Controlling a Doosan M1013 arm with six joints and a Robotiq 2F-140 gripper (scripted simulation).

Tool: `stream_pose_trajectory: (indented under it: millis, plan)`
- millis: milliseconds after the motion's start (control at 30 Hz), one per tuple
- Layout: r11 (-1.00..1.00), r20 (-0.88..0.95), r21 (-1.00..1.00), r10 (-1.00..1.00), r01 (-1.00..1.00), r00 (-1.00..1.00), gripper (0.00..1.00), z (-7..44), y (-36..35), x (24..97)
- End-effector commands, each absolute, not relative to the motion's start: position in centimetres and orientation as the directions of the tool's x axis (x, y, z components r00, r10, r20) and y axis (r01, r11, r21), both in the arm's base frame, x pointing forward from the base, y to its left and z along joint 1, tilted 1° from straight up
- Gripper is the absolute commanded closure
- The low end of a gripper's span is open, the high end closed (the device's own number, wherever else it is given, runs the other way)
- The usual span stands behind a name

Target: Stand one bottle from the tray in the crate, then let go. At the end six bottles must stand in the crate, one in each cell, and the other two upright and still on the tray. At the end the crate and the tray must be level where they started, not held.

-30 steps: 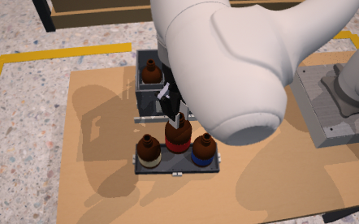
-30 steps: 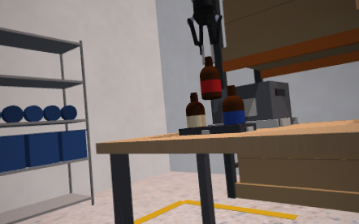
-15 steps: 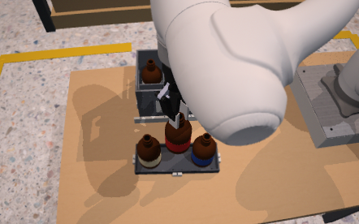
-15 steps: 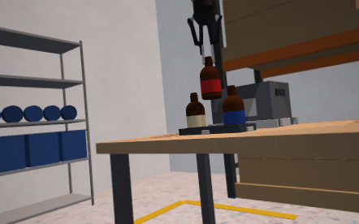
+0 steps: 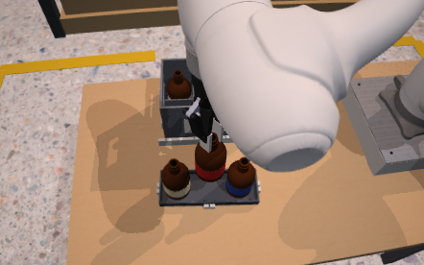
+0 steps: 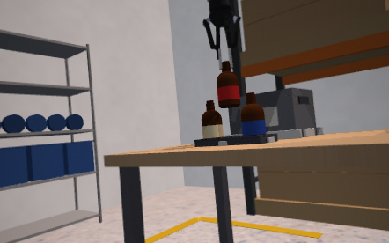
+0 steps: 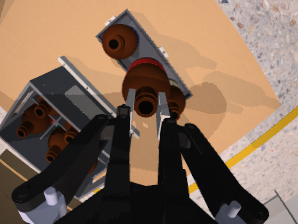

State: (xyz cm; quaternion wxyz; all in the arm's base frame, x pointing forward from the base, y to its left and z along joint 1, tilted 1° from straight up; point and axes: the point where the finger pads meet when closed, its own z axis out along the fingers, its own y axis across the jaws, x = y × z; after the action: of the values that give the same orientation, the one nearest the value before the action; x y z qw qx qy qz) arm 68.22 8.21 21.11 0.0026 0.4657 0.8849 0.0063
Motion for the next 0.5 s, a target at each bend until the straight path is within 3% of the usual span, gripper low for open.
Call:
stream_pose_trajectory:
  millis: [0,467]
  plan:
    - [0.568,-0.002,0.013,0.823,0.823,-0.568,1.00,21.6,8.4,68.2]
    - [0.568,-0.002,0.013,0.823,0.823,-0.568,1.00,22.6,8.3,68.1]
